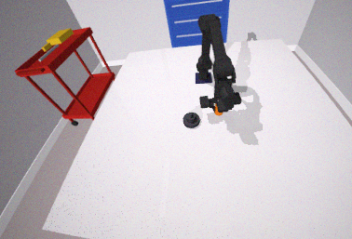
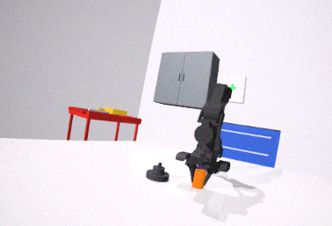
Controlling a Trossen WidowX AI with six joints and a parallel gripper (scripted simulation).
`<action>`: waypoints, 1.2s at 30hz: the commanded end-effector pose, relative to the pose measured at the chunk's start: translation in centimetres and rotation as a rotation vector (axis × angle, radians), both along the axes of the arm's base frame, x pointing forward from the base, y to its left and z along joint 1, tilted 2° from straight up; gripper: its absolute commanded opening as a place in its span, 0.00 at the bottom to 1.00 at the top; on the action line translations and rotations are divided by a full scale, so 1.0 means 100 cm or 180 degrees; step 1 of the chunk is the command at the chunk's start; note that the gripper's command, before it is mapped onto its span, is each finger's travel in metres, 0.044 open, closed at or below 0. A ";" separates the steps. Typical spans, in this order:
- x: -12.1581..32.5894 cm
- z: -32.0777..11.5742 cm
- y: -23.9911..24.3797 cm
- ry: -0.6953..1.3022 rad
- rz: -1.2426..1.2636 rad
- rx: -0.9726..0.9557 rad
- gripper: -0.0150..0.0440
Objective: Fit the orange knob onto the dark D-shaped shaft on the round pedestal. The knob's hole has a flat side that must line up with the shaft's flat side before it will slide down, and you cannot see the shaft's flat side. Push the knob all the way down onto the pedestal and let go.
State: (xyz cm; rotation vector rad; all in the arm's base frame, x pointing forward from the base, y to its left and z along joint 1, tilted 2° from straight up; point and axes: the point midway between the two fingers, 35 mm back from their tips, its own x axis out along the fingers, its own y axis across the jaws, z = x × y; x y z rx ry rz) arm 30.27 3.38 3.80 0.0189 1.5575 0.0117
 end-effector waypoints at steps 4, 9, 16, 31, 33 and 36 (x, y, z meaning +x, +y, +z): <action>0.011 0.021 -0.004 -0.0051 -0.0095 -0.0067 0.25; 0.015 0.044 -0.003 -0.0043 -0.0070 -0.0050 0.25; 0.018 0.076 -0.001 -0.0030 -0.0033 -0.0027 0.25; 0.010 0.140 0.001 -0.0001 0.0037 0.0017 0.25; 0.010 0.140 0.001 -0.0001 0.0037 0.0017 0.25; 0.011 0.138 -0.003 0.0005 0.0039 0.0018 0.25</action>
